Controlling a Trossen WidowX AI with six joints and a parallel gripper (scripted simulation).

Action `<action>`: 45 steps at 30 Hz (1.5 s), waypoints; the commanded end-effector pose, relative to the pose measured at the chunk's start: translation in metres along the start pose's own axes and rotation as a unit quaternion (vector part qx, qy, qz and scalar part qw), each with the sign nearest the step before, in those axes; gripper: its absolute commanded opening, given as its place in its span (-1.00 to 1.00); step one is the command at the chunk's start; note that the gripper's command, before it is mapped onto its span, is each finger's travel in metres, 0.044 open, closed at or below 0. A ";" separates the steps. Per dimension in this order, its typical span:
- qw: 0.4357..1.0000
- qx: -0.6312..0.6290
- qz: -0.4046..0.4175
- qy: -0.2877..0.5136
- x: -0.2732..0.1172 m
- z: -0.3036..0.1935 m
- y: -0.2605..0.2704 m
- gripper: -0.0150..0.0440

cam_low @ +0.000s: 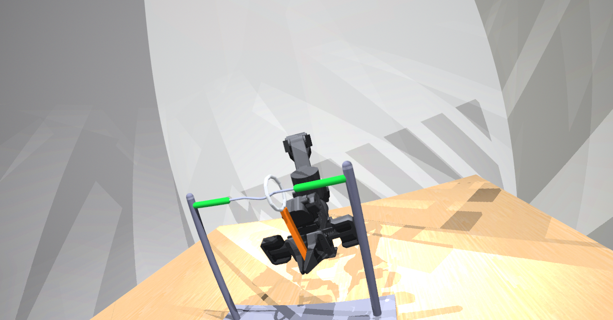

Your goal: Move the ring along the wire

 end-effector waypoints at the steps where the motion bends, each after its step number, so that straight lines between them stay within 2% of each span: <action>1: 1.000 -0.025 0.005 0.001 0.000 0.001 0.000 -1.00; 45: 0.997 -0.072 0.028 0.004 0.002 -0.006 0.030 -1.00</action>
Point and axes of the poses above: the point midway between the two fingers, 35 mm back from their tips, its own x axis out along the fingers, its own y axis across the jaws, z = x × y, the point moved 5 cm from there along -x, back along the fingers, and after that the axes turned 5 degrees about x, right-handed, at the moved point
